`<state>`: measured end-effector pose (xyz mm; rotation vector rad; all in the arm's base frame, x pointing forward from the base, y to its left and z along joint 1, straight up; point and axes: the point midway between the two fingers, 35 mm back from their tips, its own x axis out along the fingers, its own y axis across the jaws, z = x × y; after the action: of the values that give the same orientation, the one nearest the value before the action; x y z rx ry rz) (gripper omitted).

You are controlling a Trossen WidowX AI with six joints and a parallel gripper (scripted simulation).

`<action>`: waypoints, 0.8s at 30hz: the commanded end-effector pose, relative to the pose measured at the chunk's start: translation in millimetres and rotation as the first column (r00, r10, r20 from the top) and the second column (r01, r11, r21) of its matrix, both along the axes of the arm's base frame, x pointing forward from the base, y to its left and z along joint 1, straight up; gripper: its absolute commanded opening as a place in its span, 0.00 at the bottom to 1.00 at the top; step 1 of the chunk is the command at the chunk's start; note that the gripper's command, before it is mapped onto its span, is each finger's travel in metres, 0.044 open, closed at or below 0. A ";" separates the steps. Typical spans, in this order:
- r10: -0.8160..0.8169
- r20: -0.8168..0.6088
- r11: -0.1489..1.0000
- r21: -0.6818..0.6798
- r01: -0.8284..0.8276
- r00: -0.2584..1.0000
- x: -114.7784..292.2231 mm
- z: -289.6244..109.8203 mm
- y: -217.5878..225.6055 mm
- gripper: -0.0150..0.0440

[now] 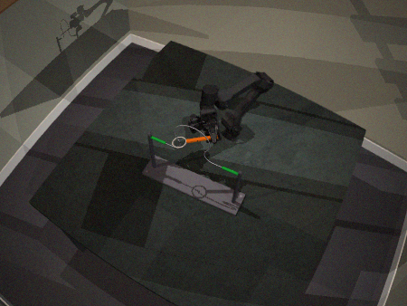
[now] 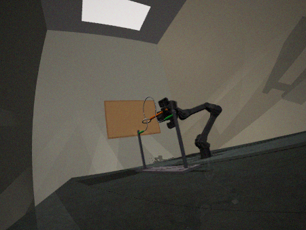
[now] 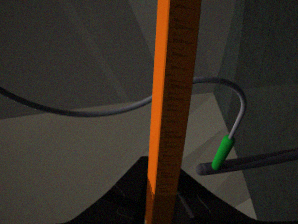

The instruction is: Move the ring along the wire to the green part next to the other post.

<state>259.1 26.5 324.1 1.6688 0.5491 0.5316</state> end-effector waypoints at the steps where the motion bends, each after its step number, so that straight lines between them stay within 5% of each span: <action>1: 0.009 -0.013 0.997 0.083 -0.008 1.000 -0.5 14.7 -2.8 0.00; 13: 0.020 -0.036 0.979 0.205 -0.012 0.999 0.1 40.1 -13.9 0.00; 24: 0.021 -0.040 0.986 0.166 -0.014 0.999 0.2 46.0 -17.3 0.00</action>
<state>259.8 9.7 367.2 1.8621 0.5595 0.5713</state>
